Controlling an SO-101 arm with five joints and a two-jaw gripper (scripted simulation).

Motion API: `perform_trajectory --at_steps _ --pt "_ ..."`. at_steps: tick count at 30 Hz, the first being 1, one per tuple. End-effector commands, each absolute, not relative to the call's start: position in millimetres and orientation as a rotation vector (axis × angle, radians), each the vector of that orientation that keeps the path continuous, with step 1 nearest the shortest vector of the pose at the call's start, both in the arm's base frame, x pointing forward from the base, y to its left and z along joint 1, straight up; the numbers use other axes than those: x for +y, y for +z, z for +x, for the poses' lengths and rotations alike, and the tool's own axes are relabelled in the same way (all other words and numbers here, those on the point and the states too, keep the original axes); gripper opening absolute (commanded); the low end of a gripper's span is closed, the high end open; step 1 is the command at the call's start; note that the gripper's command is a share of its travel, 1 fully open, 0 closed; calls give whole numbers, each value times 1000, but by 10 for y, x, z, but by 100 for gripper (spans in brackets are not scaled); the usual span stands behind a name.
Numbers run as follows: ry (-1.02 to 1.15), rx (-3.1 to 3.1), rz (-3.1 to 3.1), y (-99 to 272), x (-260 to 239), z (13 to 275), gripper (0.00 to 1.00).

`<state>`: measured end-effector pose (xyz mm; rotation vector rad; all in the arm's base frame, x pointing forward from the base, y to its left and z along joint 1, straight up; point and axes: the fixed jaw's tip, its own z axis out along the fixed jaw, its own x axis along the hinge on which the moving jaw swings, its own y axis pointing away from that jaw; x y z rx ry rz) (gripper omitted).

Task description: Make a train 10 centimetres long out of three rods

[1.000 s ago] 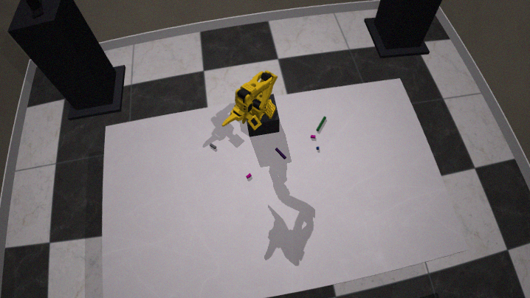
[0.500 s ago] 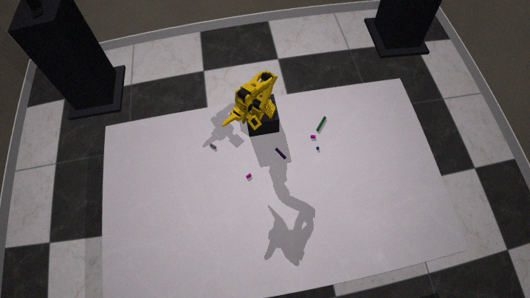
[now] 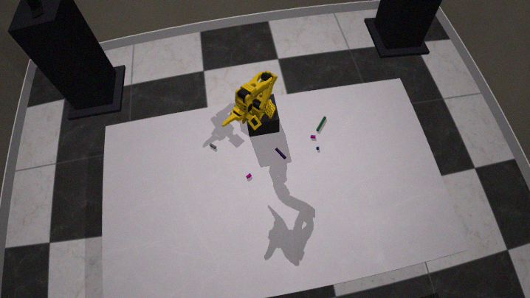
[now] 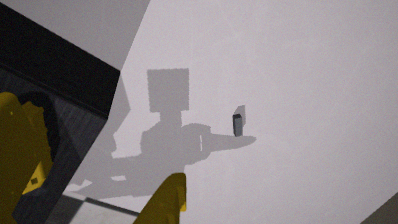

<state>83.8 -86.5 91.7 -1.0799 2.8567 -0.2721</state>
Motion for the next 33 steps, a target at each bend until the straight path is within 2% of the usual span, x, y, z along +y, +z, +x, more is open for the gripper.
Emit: perform_trajectory --at_steps 1,17,33 --pt "-253 2872 -1056 900 -851 809 100" --pt "-247 2810 -1192 900 -769 888 100" --pt "-212 2449 -1769 900 -308 1133 100"
